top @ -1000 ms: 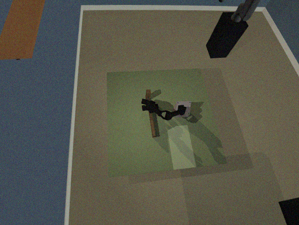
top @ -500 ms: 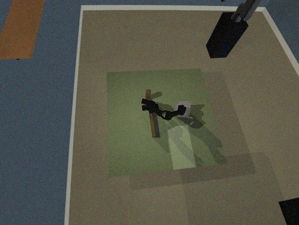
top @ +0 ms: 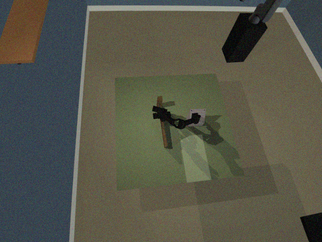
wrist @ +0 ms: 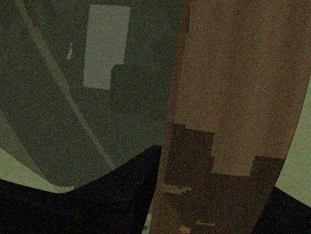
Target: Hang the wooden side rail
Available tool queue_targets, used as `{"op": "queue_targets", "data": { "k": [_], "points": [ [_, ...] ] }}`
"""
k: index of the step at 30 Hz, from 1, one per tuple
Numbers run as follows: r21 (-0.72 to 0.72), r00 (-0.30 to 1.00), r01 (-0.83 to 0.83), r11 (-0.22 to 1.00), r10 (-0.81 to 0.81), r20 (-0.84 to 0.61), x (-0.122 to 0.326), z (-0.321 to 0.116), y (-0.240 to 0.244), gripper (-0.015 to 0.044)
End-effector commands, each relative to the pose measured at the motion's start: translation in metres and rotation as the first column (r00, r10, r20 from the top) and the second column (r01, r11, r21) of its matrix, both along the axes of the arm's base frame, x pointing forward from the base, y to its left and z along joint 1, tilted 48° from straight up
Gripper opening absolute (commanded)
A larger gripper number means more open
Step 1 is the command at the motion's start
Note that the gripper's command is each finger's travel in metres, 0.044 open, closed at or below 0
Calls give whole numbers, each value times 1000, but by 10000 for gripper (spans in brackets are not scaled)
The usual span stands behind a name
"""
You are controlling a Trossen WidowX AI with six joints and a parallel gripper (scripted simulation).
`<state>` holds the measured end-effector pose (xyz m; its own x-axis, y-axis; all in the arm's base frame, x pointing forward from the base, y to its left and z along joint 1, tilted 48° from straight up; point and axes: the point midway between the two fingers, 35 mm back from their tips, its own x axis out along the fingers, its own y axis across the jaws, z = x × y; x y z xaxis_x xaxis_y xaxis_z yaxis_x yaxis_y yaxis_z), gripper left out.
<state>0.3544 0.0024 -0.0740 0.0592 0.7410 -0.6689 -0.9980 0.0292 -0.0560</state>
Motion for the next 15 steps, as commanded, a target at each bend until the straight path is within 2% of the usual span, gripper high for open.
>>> {"op": "queue_targets", "data": {
  "k": [1,15],
  "points": [
    [0,1000,9,1000,-9,16,3,4,-6,0],
    [0,1000,9,1000,-9,16,2,5,-7,0]
  ]
}}
